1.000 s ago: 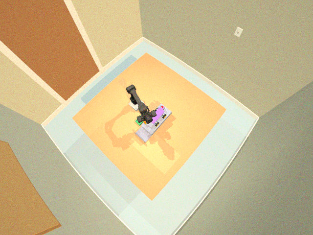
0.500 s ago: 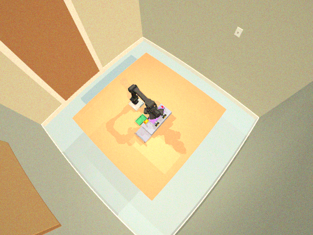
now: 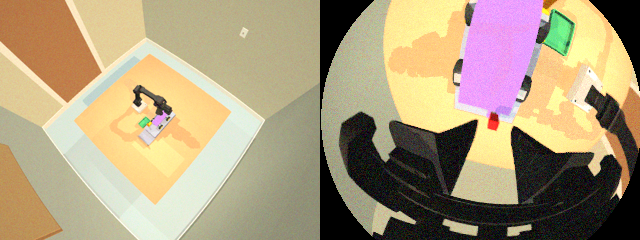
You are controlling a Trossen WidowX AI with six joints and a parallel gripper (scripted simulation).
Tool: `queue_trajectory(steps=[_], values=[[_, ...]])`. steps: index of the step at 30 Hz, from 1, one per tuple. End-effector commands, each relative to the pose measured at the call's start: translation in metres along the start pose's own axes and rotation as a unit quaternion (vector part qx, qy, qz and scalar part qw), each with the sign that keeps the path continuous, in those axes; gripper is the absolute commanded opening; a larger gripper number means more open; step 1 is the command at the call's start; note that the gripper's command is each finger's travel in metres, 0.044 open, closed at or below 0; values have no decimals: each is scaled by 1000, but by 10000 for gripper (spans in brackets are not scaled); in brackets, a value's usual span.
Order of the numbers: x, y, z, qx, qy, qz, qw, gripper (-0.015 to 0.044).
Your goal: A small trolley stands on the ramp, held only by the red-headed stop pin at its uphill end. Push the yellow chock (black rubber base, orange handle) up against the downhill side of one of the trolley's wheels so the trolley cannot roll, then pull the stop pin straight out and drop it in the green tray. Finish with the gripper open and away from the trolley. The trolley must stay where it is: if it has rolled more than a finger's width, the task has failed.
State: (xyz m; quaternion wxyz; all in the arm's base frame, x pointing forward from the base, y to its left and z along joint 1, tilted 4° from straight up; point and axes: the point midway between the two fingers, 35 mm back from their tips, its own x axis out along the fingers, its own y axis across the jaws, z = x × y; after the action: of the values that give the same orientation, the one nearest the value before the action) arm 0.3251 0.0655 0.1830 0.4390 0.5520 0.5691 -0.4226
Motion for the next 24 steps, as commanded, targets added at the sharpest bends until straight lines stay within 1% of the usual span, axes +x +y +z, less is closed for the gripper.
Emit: queue_trajectory(steps=[1, 10, 24], values=[[0, -1, -14, 45, 10, -5, 999, 190], [1, -1, -14, 45, 10, -5, 999, 190], [22, 0, -14, 45, 10, -4, 999, 190]])
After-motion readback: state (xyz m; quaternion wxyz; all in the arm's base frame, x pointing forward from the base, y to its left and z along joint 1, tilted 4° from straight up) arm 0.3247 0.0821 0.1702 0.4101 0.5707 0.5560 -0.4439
